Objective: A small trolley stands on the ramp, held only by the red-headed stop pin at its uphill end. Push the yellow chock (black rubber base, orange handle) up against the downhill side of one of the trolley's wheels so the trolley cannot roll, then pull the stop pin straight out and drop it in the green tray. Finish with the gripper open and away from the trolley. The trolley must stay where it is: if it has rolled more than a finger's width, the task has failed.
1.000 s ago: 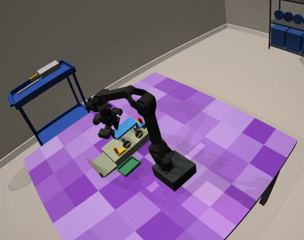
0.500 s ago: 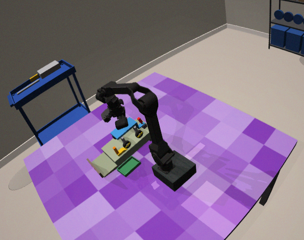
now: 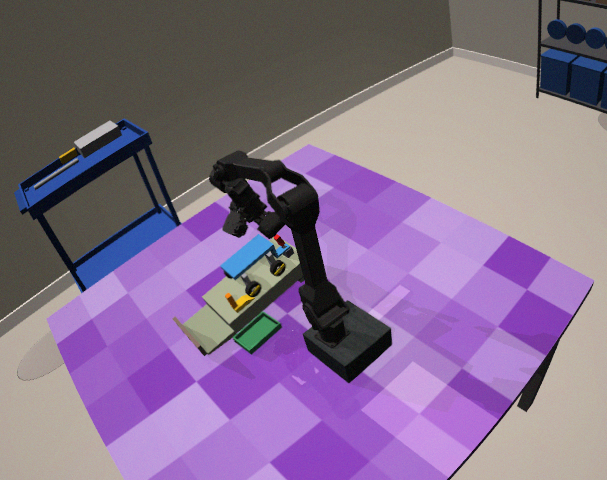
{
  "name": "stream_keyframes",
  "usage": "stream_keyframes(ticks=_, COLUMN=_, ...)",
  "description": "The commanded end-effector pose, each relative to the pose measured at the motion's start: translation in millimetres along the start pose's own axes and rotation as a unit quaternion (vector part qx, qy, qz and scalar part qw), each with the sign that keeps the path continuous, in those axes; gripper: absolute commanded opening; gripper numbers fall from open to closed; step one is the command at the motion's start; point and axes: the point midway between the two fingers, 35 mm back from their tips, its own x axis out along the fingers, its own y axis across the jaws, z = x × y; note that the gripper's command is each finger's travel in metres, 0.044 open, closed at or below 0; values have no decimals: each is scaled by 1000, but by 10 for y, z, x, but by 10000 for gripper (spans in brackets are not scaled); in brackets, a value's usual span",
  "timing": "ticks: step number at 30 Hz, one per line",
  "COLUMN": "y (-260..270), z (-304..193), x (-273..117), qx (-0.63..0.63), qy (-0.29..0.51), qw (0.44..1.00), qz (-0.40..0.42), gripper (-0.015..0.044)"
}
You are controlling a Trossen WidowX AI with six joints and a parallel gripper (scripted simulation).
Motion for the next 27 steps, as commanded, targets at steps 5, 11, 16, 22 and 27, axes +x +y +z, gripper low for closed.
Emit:
stream_keyframes(ticks=5, y=10, z=-42, x=-2, qx=-22, qy=5, qw=1000, qz=2, gripper=190)
stream_keyframes(ticks=11, y=7, z=-39, x=79, qx=-22, qy=5, qw=1000, qz=2, gripper=190)
stream_keyframes(ticks=16, y=5, z=-40, x=159, qx=-22, qy=5, qw=1000, qz=2, gripper=190)
stream_keyframes(ticks=22, y=8, z=-44, x=248, qx=-22, qy=5, qw=1000, qz=2, gripper=190)
stream_keyframes(ticks=27, y=11, z=-46, x=295, qx=-22, qy=6, qw=1000, qz=2, gripper=190)
